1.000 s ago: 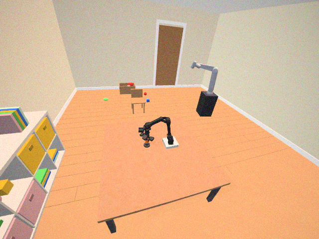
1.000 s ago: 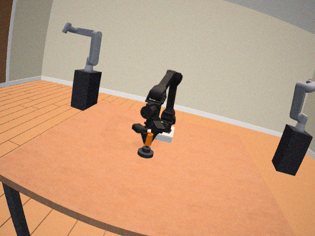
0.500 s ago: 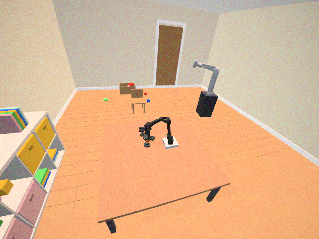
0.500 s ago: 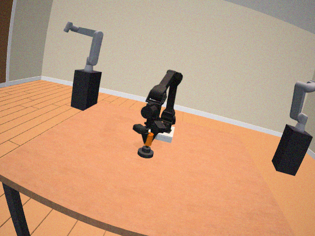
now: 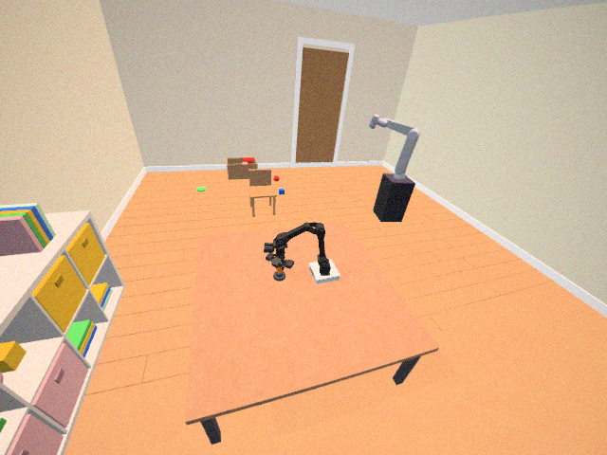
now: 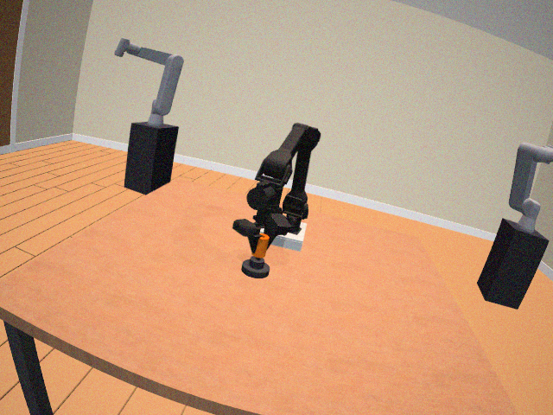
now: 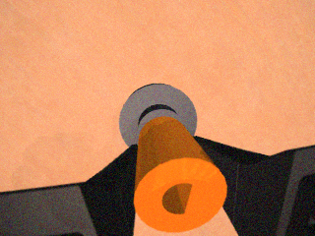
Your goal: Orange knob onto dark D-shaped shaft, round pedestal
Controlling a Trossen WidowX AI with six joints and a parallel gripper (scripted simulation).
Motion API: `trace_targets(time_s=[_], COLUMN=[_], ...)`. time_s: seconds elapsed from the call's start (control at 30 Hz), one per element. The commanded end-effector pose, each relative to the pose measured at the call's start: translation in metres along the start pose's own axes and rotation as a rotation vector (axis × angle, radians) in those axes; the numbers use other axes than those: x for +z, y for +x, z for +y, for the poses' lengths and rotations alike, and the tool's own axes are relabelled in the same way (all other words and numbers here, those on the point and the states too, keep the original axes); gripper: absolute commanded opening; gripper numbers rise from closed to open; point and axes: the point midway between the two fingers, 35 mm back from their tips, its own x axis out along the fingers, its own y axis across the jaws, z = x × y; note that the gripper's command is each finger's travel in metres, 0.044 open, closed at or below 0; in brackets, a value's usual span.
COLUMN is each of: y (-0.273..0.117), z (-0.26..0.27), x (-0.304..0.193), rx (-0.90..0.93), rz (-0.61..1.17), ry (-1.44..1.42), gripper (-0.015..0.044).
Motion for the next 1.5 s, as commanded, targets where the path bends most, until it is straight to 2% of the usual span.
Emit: trace_targets(time_s=[0.0,0.93,1.47], y=[0.000,0.014,0.014], z=[-0.001,0.000,0.000], x=[0.001,0.000,0.000], rx=[-0.002,-0.002,-0.002], rz=[-0.003,-0.001,-0.001], ry=[-0.002,0.000,0.000], gripper=[0.0000,0.0000,0.0420])
